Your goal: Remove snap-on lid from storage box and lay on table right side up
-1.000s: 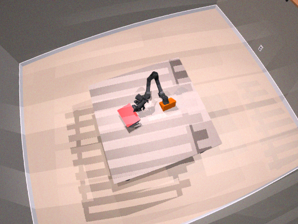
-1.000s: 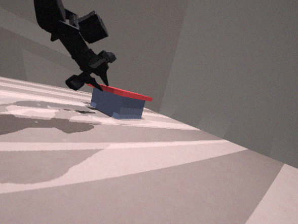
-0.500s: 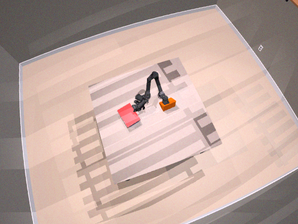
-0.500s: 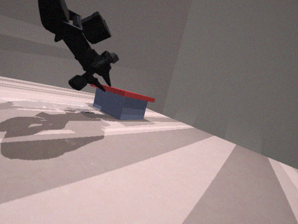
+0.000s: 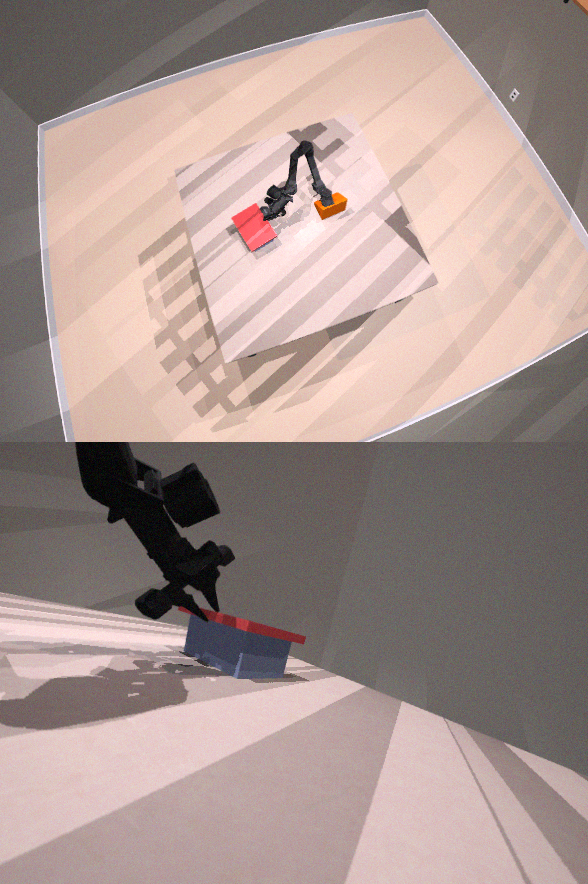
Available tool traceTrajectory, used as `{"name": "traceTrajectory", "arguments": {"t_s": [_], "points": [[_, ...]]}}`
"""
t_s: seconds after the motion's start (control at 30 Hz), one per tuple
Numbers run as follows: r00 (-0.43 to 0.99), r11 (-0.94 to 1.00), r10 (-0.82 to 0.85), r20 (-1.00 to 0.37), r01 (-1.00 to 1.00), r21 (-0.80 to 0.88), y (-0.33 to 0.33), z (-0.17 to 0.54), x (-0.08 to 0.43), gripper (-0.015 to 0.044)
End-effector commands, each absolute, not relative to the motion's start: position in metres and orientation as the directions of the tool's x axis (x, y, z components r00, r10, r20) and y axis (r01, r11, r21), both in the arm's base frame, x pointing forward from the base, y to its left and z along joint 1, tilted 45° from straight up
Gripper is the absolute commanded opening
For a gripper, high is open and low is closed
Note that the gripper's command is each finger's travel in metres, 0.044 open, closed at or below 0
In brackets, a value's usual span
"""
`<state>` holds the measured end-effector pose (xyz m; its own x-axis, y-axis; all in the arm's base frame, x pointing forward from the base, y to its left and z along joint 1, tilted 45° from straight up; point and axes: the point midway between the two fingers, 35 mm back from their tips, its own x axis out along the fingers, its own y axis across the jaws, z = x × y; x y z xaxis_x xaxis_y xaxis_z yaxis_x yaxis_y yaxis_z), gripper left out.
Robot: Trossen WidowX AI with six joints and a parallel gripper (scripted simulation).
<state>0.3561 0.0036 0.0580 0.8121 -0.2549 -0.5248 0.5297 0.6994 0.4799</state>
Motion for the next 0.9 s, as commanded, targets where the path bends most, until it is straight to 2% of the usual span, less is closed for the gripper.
{"name": "traceTrajectory", "arguments": {"t_s": [0.0,0.87], "points": [[0.815,0.698,-0.252,-0.521,0.526,0.486,0.0065,0.0604,0.3557,0.0],[0.815,0.698,-0.252,-0.521,0.526,0.486,0.0104,0.0638,0.3547,0.0]]}}
